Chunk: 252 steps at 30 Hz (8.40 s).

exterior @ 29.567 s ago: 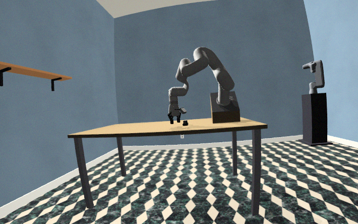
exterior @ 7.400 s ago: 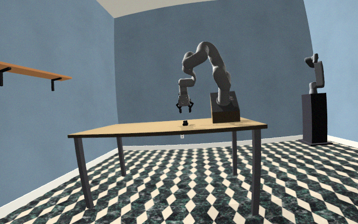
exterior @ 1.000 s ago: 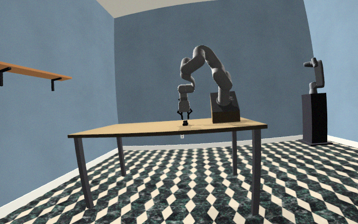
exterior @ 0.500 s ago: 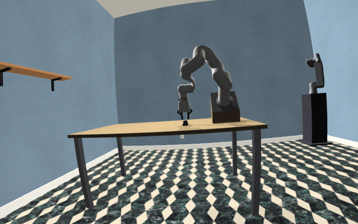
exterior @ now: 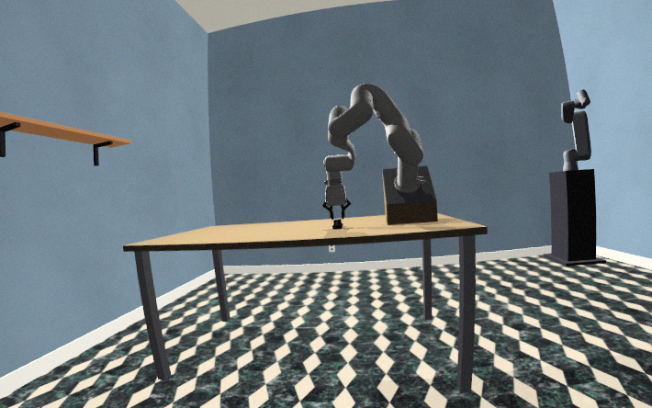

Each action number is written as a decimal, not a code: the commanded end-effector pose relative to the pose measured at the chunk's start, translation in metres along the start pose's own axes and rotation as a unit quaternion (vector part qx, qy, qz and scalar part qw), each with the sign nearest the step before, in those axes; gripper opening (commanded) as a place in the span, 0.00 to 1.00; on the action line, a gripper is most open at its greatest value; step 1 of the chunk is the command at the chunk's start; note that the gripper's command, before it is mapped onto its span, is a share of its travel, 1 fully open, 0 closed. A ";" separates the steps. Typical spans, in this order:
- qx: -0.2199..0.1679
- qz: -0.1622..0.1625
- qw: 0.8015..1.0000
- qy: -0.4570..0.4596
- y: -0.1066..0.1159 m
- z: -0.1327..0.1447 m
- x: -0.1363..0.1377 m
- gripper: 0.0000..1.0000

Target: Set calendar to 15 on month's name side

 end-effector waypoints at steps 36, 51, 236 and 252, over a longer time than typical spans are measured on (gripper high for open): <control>0.000 -0.001 1.000 0.000 -0.021 0.000 -0.001 0.49; 0.000 -0.001 1.000 0.000 -0.021 0.000 -0.001 0.49; -0.002 0.000 0.151 -0.989 0.079 -0.001 0.002 0.29; -0.002 0.000 0.002 -1.000 0.079 -0.001 0.002 0.29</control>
Point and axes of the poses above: the point where the finger pads meet when closed, its own y axis back along the fingers, its own x axis across the jaws, z = x × y, the point moved 7 cm from there along y, back along the fingers, and after that the axes turned 6 degrees about -y, right-handed, at the moved point
